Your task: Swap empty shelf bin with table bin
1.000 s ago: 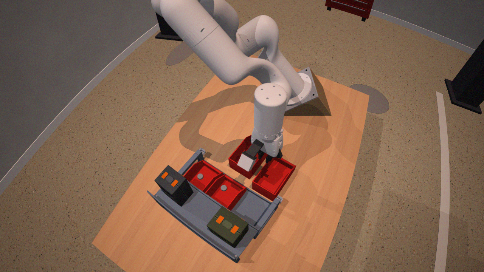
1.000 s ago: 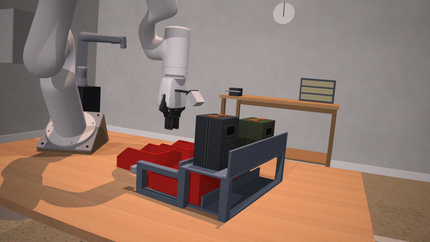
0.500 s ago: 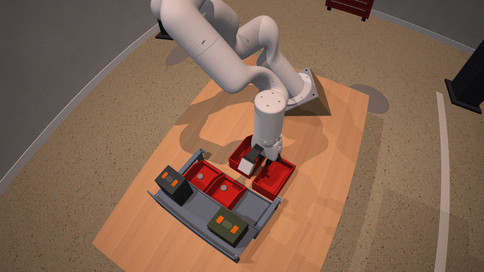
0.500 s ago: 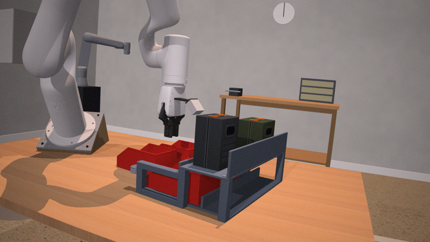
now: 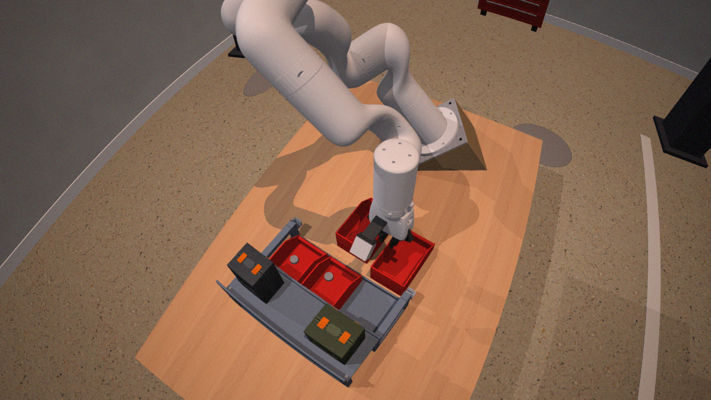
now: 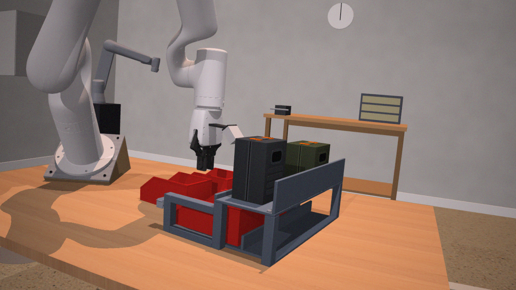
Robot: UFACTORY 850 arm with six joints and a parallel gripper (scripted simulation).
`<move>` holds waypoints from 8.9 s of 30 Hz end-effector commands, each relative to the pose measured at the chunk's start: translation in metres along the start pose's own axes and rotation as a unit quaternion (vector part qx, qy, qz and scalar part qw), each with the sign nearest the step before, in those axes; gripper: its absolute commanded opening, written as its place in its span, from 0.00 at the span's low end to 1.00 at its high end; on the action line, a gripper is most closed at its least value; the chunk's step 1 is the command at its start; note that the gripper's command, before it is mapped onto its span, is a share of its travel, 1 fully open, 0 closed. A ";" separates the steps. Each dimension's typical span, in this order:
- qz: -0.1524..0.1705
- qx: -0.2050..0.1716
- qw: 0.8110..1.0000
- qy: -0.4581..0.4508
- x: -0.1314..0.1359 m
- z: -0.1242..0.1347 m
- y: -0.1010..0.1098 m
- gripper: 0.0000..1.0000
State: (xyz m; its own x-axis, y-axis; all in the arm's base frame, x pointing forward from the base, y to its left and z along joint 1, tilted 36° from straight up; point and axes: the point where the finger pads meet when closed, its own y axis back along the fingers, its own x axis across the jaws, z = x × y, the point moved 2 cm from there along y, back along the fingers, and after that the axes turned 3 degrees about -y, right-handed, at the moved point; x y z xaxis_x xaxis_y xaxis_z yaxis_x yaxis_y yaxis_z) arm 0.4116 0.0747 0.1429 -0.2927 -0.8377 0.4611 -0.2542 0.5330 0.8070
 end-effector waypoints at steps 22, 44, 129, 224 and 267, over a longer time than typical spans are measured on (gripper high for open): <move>0.000 0.001 1.000 0.000 0.000 0.000 -0.003 0.26; 0.000 0.001 1.000 0.000 -0.001 -0.001 -0.003 0.26; 0.000 0.001 1.000 0.000 -0.001 -0.001 -0.046 0.00; 0.000 0.001 1.000 0.000 0.003 -0.001 0.040 0.00; 0.000 0.001 1.000 -0.001 0.256 0.013 0.040 0.00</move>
State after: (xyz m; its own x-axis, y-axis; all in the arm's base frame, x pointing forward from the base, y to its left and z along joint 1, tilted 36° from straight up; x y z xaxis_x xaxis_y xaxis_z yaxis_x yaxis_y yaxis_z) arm 0.3193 -0.1026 0.2796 -0.2983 -0.8325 0.4668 -0.2582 0.5413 0.8002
